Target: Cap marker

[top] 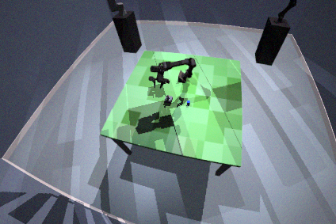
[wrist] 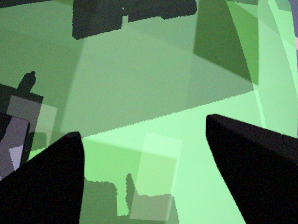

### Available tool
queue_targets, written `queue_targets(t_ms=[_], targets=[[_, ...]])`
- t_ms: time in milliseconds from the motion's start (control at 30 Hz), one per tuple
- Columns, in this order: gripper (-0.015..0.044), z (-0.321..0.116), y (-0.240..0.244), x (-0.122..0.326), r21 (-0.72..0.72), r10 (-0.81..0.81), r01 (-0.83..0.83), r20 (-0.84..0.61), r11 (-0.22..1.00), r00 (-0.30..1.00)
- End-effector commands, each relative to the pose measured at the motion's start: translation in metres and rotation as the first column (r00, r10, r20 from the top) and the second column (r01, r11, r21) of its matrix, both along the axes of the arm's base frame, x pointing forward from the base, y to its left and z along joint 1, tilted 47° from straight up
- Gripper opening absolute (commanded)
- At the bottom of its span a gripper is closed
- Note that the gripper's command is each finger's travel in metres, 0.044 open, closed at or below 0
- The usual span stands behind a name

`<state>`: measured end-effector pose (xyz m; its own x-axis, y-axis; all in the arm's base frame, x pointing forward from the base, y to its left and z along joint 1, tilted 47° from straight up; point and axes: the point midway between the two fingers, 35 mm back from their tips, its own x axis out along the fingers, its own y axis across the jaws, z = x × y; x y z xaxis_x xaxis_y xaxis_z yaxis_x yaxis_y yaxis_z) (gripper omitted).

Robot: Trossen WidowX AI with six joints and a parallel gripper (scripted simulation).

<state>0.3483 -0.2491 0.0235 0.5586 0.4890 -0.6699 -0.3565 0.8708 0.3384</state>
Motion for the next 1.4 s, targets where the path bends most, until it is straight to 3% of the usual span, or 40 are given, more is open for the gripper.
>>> queue_targets(t_ms=[0, 233, 500, 1367], targets=[[0.0243, 0.037, 0.058, 0.019, 0.099, 0.037, -0.024, -0.127, 0.995, 0.991], [0.0243, 0.092, 0.155, 0.024, 0.216, 0.116, -0.043, -0.339, 0.975, 0.933], [0.0243, 0.151, 0.256, -0.007, 0.270, 0.188, -0.034, -0.570, 0.962, 0.800], [0.0243, 0.116, 0.294, -0.009, 0.298, 0.219, -0.046, -0.580, 0.954, 0.785]])
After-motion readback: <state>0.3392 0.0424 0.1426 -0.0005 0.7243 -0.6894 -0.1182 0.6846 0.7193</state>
